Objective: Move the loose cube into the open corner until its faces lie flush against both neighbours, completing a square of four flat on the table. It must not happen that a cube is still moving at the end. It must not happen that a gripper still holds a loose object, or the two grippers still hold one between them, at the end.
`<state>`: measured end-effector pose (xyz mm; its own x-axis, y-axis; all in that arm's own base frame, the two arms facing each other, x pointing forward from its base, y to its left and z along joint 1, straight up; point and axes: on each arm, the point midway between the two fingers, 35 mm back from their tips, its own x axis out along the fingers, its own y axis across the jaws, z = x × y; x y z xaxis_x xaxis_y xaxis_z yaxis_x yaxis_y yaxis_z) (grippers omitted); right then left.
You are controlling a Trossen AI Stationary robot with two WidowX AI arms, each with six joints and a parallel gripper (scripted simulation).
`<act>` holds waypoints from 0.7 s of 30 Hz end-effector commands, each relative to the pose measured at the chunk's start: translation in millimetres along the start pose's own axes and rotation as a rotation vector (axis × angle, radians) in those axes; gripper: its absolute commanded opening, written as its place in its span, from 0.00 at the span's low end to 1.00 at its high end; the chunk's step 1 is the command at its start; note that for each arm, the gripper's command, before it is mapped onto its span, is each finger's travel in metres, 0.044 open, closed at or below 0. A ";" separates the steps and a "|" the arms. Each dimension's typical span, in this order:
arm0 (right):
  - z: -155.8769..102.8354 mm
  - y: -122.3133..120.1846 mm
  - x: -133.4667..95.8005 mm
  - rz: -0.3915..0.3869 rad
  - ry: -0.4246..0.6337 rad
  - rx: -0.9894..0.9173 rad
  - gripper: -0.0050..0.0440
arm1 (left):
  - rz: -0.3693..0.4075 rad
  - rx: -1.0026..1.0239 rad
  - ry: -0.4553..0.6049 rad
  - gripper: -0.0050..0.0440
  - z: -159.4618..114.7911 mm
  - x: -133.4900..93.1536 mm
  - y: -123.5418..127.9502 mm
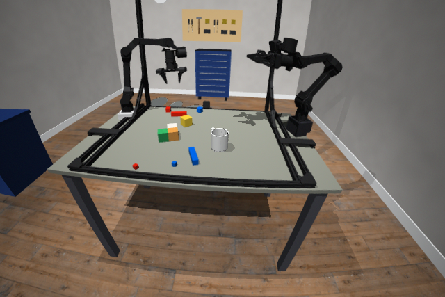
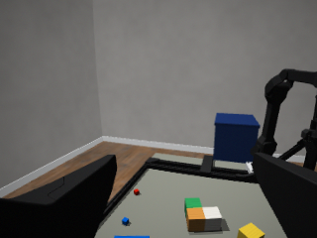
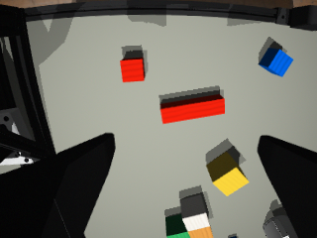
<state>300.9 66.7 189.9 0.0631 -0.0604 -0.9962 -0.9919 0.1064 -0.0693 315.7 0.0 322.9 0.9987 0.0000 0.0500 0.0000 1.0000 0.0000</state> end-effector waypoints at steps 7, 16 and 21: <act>0.0 0.0 0.0 0.000 0.000 0.000 0.92 | 0.000 0.000 0.000 0.92 0.0 0.0 0.0; 0.0 0.0 0.0 0.000 0.000 0.000 0.92 | 0.000 0.000 0.000 0.92 0.0 0.0 0.0; -0.2 -0.3 0.2 0.000 0.000 0.002 0.85 | 0.000 0.000 0.000 0.92 0.2 -0.2 0.4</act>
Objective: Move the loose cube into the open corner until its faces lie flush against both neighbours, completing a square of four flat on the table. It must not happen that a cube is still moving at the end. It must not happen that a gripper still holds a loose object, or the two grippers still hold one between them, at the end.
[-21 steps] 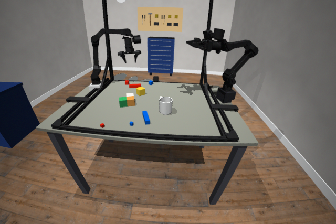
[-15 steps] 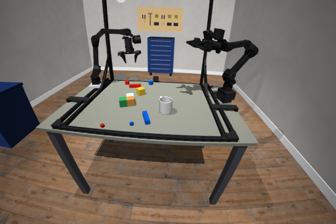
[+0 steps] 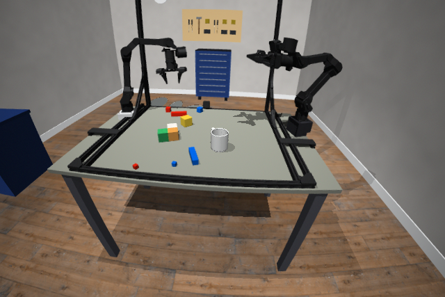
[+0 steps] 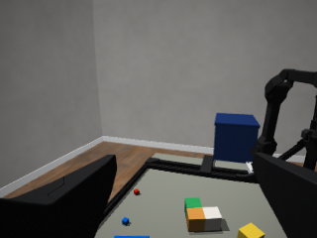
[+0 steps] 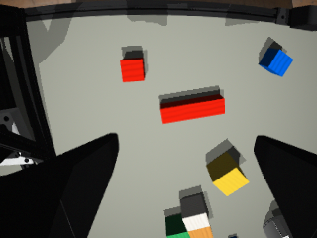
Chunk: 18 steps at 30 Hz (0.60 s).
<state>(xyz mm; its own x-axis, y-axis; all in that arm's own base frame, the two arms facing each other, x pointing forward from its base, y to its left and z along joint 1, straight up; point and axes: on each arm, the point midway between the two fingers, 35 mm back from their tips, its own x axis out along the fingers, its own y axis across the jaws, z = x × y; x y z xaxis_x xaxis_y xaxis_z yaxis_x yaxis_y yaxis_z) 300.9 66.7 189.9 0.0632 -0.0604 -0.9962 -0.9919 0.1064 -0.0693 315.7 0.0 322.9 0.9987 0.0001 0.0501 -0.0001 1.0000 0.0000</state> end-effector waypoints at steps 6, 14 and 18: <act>-4.4 -6.9 4.9 0.004 -0.001 0.034 0.85 | 0.000 0.002 0.002 0.92 3.8 -3.8 8.9; -17.9 -25.1 19.0 0.015 -0.002 0.128 0.85 | 0.000 0.008 0.008 0.92 13.9 -17.4 31.1; -33.9 -42.4 34.3 0.026 -0.004 0.223 0.85 | 0.000 0.012 0.015 0.92 23.5 -35.1 49.1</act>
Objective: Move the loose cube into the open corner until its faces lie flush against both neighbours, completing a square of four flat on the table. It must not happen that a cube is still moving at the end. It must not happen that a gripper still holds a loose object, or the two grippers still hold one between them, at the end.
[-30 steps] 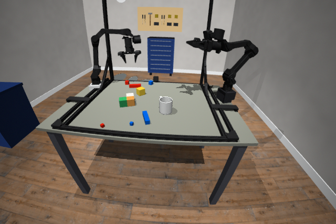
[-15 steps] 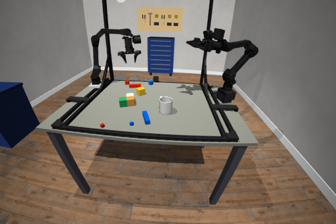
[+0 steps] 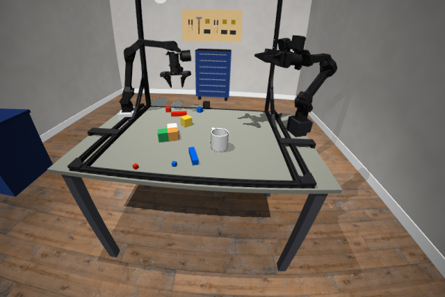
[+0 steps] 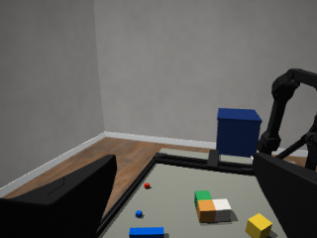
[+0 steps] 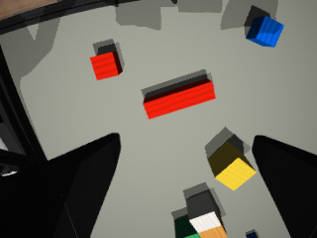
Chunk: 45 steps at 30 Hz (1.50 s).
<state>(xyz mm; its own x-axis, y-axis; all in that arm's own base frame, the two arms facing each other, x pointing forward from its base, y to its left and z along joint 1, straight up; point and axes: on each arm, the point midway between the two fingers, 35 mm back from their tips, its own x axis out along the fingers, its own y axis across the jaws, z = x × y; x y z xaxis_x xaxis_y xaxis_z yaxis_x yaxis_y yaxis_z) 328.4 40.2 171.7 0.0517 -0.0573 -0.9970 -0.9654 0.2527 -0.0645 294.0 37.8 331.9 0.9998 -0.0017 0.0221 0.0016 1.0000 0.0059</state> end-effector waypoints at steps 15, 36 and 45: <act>-83.1 -78.7 79.6 0.053 -0.011 0.453 0.85 | 0.002 0.004 0.012 0.92 41.3 -98.2 28.3; -139.6 -101.3 124.2 0.075 -0.017 0.678 0.85 | 0.002 -0.007 0.021 0.92 51.3 -133.6 0.0; -139.8 -103.4 133.7 0.075 -0.018 0.678 0.85 | 0.002 -0.007 0.021 0.92 51.3 -133.6 0.0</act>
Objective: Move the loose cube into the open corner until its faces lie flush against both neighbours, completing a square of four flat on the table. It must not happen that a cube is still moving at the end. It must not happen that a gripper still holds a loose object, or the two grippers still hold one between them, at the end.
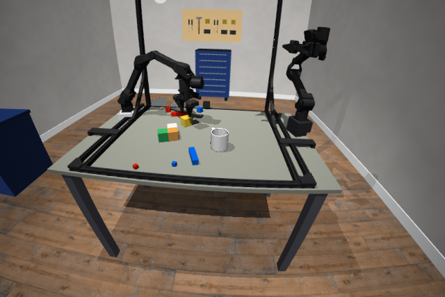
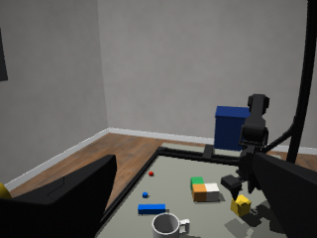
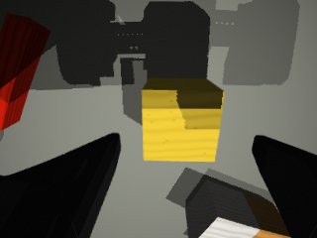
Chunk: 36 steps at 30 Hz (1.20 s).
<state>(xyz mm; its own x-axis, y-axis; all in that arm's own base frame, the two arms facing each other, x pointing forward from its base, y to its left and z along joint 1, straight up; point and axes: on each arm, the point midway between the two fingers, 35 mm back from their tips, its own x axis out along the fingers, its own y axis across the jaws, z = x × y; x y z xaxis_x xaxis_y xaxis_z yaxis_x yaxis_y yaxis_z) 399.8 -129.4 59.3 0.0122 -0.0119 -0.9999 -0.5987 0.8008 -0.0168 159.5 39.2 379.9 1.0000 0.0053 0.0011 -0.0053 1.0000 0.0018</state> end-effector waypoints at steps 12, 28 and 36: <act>0.5 0.7 26.3 0.016 0.003 0.009 0.85 | -0.005 -0.003 0.000 0.92 0.3 -0.3 -1.5; 0.2 1.3 49.1 0.016 0.003 0.012 0.85 | -0.005 -0.003 0.000 0.92 0.3 -0.3 -1.5; -0.3 2.0 58.9 0.017 0.003 0.013 0.85 | -0.005 -0.003 0.000 0.92 0.3 -0.3 -1.5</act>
<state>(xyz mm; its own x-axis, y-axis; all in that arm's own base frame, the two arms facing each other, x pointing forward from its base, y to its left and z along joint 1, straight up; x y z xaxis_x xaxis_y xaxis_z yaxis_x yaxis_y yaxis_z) 401.3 -130.0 9.3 0.0120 -0.0103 -0.9999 -0.5939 0.8044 -0.0154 159.4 38.9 380.0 1.0000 0.0053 0.0013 -0.0054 1.0000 0.0026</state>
